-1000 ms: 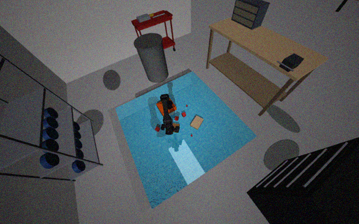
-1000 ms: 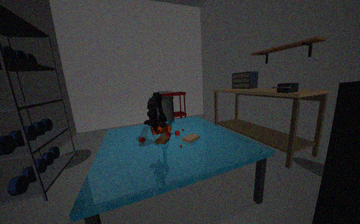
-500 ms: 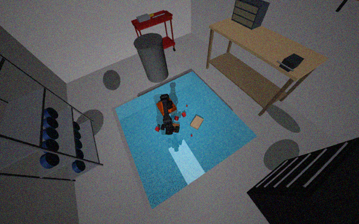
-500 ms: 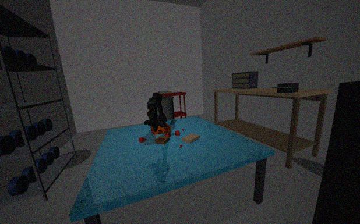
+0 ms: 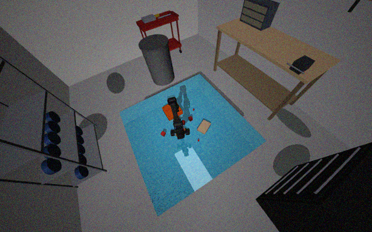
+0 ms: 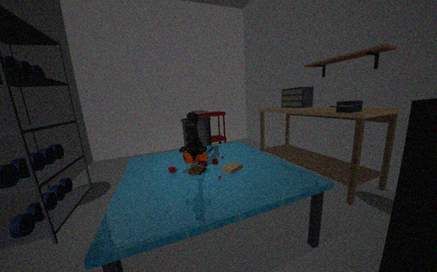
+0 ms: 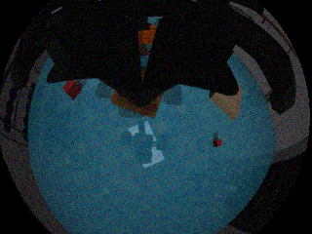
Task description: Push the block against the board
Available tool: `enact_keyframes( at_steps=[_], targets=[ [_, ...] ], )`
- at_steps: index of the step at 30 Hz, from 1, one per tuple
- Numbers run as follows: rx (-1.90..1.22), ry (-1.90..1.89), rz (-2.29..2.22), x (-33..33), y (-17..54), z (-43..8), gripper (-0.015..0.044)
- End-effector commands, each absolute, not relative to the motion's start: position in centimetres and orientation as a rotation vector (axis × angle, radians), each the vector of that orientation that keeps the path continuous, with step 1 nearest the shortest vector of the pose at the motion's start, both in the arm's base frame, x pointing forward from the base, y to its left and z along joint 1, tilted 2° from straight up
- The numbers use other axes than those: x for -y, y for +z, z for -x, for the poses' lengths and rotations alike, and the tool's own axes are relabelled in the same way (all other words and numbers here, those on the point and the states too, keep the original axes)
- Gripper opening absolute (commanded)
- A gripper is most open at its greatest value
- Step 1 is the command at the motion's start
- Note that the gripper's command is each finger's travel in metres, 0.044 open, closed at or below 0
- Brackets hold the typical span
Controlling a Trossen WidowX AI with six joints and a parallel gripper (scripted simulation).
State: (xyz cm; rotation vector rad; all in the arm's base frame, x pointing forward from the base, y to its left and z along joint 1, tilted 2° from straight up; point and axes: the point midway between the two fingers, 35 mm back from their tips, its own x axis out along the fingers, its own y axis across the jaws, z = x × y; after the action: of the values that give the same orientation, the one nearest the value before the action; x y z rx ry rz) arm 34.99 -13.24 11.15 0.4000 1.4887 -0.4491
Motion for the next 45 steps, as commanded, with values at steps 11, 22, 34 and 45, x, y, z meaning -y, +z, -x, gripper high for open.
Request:
enact_keyframes(
  at_steps=[11,22,34,45],
  targets=[
    [-1.541,-0.112,-0.050,6.9,9.4,-36.9,0.0000],
    [-1.536,0.188,0.242,1.0,8.4,-37.7,0.0000],
    [-1.484,0.503,0.548,-5.5,7.3,-37.4,0.0000],
    [-1.397,0.786,0.824,-11.2,6.4,-36.2,0.0000]
  ],
)
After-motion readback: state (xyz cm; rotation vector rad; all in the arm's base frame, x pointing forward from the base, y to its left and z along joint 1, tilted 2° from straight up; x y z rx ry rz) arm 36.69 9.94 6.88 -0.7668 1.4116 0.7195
